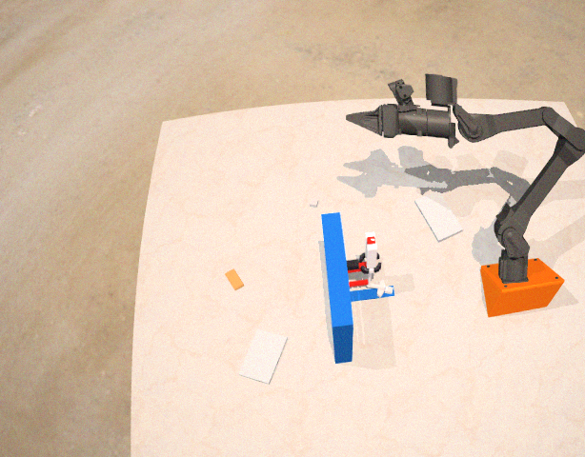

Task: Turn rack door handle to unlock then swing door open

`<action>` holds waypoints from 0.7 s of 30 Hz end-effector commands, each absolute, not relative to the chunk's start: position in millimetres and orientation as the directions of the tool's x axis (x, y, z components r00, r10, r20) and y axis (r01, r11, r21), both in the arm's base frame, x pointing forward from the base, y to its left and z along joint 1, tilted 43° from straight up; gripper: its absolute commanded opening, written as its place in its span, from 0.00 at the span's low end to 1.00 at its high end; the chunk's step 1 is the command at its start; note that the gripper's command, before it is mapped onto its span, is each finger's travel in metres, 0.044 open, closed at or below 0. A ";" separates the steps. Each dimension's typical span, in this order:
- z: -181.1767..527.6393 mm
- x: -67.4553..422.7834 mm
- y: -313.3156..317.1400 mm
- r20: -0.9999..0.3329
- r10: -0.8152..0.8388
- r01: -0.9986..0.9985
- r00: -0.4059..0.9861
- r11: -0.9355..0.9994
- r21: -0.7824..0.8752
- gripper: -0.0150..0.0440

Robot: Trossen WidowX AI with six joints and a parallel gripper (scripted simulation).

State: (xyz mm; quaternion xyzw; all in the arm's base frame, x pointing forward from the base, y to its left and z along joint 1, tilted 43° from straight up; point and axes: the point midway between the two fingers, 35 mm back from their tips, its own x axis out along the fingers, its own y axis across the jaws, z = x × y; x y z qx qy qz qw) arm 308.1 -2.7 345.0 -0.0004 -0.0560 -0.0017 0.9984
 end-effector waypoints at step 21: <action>253.8 353.6 40.0 -0.465 -0.039 0.079 0.885 0.995 0.067 0.76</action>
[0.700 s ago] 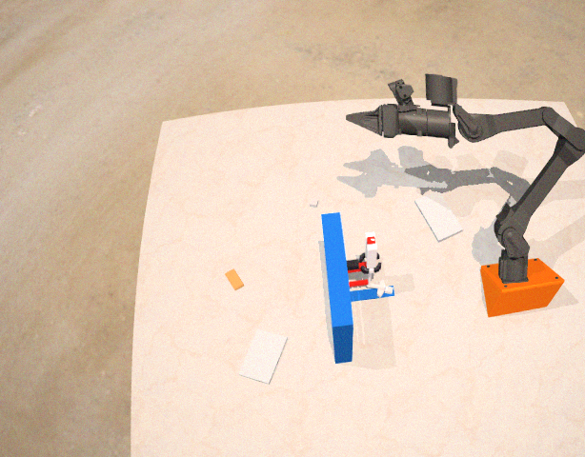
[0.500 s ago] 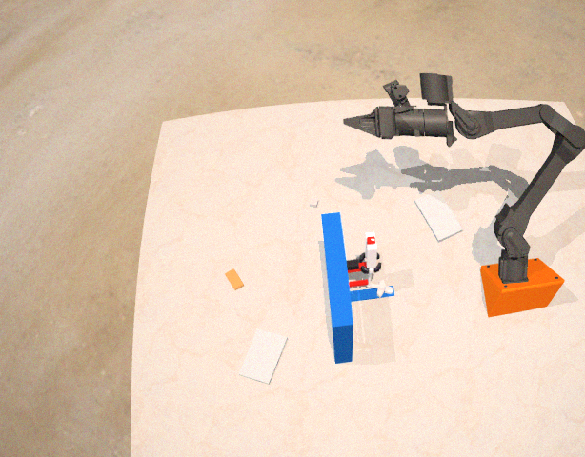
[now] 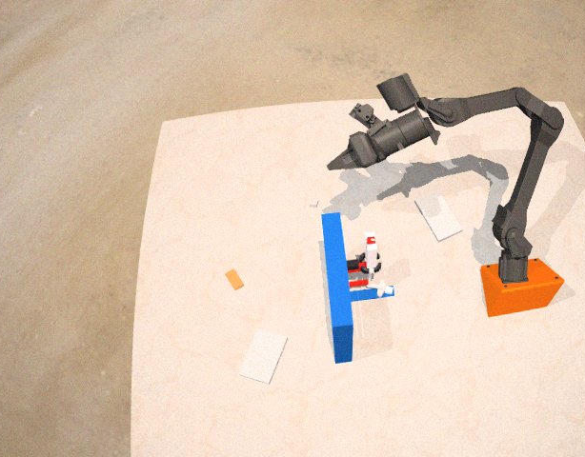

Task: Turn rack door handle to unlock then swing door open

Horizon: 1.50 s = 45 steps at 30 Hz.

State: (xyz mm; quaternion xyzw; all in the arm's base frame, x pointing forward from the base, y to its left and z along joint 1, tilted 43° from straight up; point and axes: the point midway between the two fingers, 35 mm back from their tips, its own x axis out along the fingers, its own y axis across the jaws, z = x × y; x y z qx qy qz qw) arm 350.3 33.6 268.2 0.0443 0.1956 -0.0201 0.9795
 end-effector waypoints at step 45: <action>163.5 301.0 119.1 -0.701 -0.663 -0.069 0.264 0.712 -0.699 0.76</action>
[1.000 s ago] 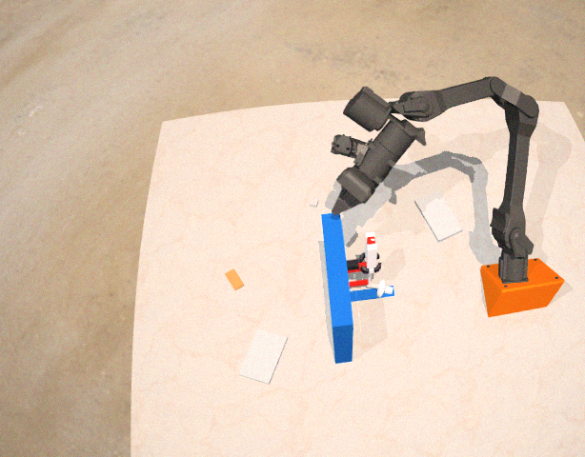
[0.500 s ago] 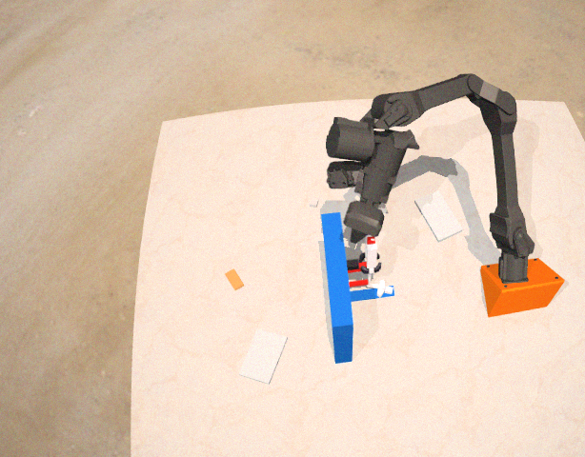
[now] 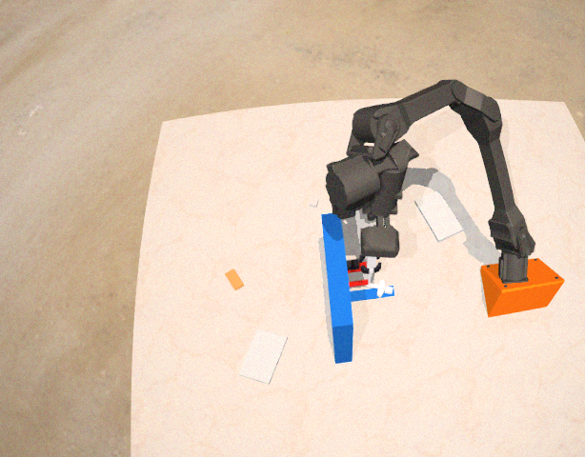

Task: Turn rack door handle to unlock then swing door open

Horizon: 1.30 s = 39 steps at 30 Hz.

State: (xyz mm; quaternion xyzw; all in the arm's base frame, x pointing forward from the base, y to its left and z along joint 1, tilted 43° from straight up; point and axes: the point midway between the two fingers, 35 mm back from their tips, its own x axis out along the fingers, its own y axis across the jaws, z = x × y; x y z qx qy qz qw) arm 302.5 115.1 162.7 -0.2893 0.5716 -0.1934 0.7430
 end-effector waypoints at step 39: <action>124.9 312.6 83.4 -0.729 -0.666 -0.136 0.158 0.716 -0.684 0.76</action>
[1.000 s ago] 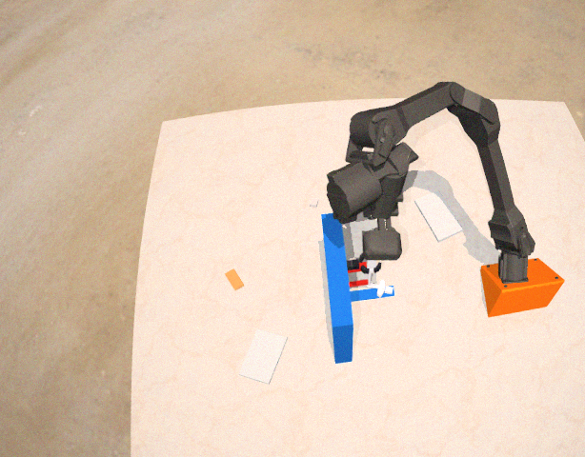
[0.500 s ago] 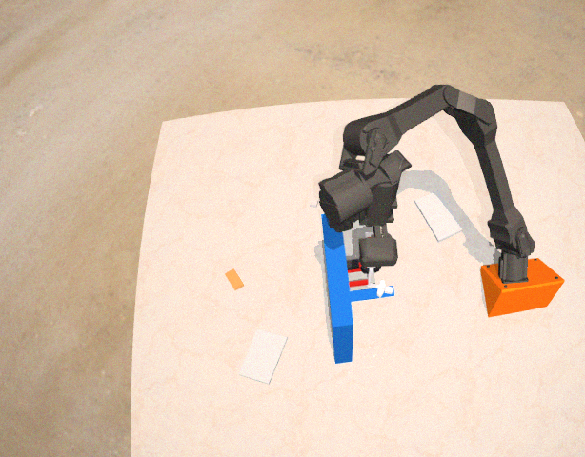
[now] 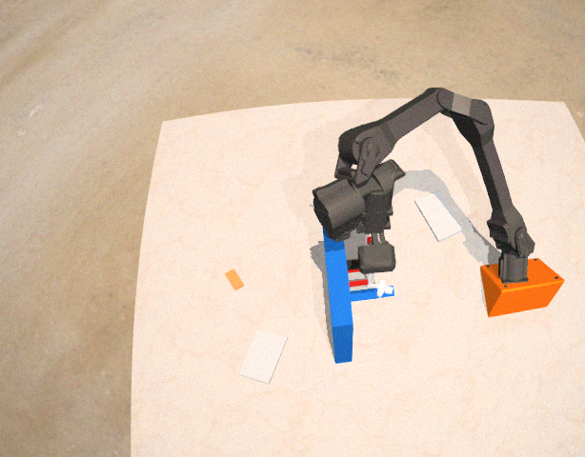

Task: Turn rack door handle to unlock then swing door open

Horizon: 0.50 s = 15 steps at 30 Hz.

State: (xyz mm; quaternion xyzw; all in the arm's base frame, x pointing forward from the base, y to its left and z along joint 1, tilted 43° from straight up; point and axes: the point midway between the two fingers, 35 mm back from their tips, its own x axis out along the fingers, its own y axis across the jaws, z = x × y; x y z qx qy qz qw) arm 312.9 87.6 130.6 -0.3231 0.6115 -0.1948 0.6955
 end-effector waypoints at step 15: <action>114.1 314.5 72.7 -0.737 -0.663 -0.154 0.129 0.721 -0.676 0.58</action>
